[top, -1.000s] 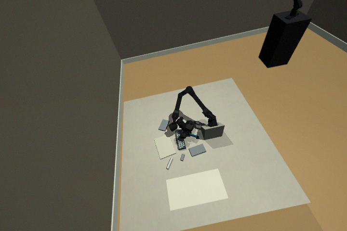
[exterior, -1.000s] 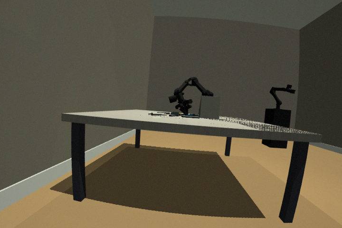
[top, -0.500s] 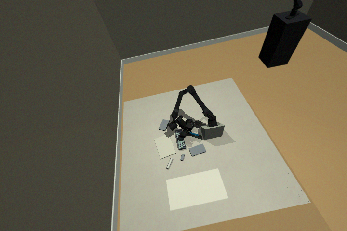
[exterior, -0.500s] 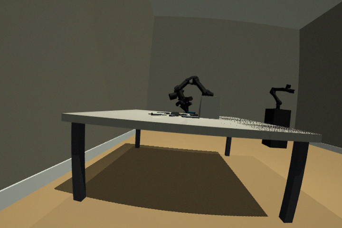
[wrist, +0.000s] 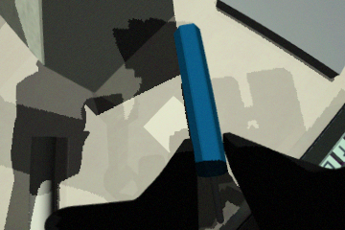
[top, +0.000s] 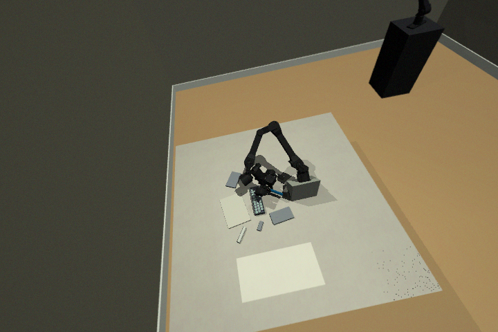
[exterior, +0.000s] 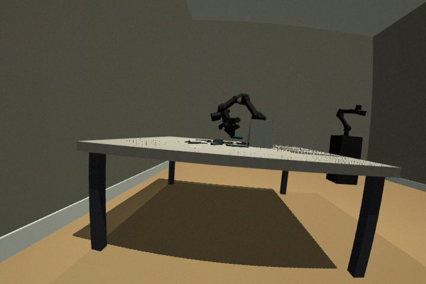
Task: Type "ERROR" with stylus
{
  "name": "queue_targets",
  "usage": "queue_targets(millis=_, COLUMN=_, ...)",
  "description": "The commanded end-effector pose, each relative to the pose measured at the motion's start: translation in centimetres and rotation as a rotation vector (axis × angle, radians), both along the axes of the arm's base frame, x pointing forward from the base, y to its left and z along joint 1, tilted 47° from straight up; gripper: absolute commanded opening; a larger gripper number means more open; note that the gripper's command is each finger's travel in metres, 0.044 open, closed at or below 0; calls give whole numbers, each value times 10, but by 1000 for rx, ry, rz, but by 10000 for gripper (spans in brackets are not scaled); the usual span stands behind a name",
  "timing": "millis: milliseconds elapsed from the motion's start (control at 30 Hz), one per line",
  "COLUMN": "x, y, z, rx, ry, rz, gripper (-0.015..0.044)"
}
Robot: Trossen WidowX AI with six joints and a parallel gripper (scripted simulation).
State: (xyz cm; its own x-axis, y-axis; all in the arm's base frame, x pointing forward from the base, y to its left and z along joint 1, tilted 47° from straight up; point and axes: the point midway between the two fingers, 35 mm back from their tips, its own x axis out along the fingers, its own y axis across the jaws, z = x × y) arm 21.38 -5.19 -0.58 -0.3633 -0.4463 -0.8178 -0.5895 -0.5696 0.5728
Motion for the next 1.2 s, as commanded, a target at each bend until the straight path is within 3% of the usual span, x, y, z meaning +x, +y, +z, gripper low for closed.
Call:
queue_targets(millis=0, x=5, y=2, z=-1, rx=2, ry=-146, rz=-125, gripper=0)
queue_targets(millis=333, x=22, y=8, z=0, rx=40, ry=-520, rz=-487, gripper=0)
queue_targets(millis=1167, x=24, y=-5, z=-13, rx=41, ry=-527, rz=-494, gripper=0)
